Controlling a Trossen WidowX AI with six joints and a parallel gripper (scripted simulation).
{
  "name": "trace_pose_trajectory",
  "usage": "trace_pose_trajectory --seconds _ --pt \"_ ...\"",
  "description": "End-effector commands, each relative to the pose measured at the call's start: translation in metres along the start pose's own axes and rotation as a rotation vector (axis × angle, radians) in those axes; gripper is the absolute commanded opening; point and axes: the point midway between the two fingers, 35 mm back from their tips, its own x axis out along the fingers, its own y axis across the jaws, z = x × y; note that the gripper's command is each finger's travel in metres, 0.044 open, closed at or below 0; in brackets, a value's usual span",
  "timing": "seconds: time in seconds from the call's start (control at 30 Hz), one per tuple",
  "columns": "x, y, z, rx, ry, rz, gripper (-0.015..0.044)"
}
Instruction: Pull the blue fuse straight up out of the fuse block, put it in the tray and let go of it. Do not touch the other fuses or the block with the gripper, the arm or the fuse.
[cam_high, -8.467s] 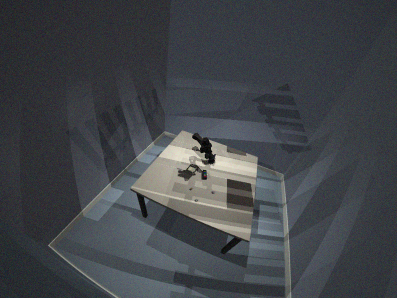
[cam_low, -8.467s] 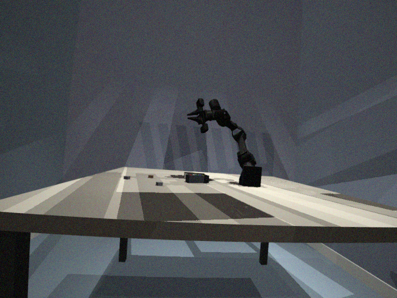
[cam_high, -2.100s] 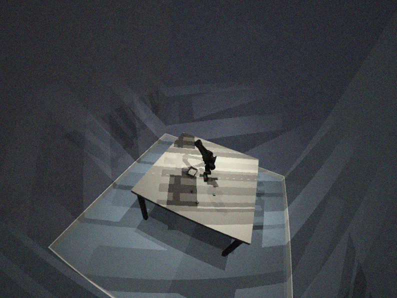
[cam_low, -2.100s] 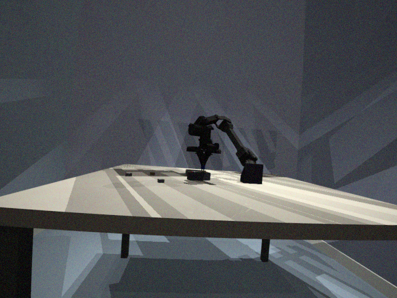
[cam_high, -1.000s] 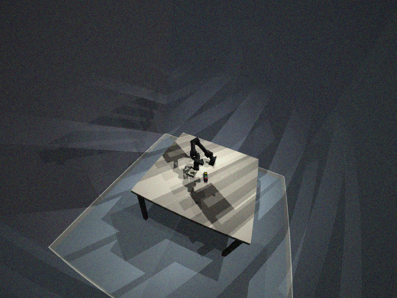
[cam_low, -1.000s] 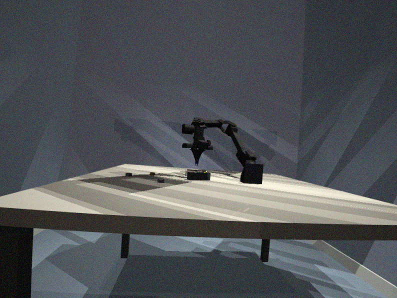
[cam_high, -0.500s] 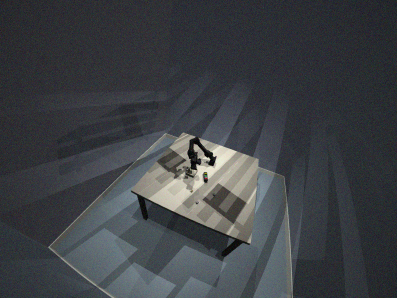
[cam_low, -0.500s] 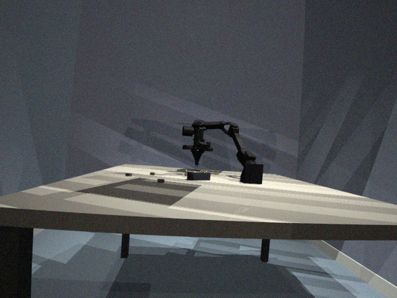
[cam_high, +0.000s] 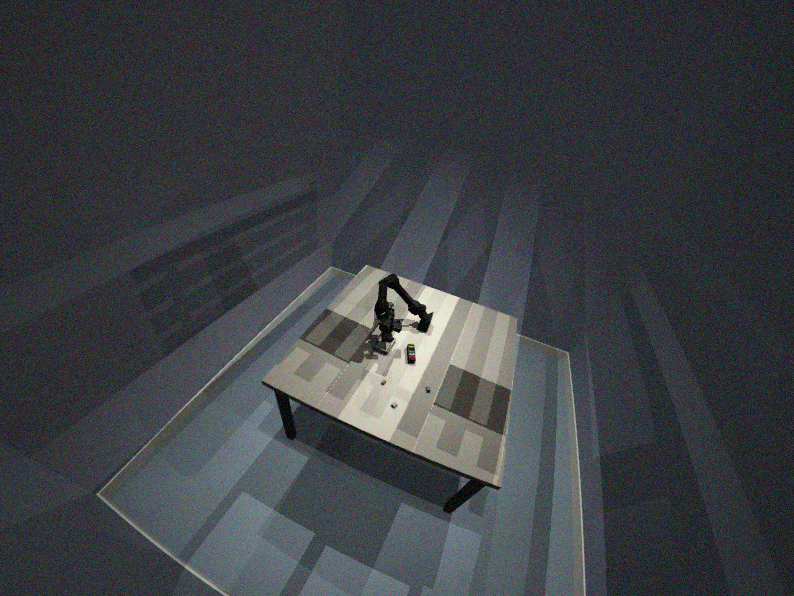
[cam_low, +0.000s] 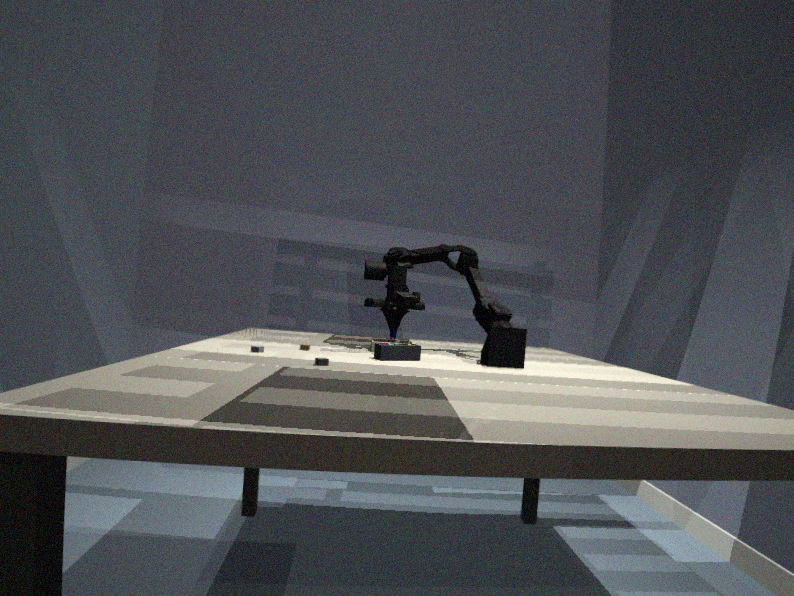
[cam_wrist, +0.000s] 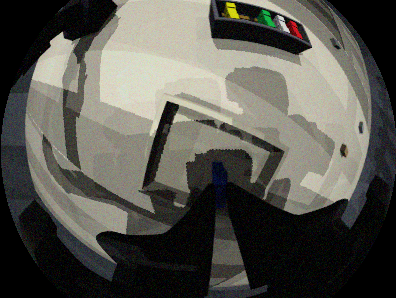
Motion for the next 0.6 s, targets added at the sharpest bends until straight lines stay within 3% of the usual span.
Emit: trace_pose_trajectory --seconds 0.0,0.03,0.43,0.57 --pt "0.004 0.001 -0.001 0.001 0.007 -0.002 0.0" --pt "0.005 0.001 -0.002 0.001 0.007 -0.002 0.0" --pt "0.003 0.0 0.0 0.0 0.0 0.0 0.0315" --pt "-0.026 0.001 -0.001 0.0 0.003 -0.002 0.033"
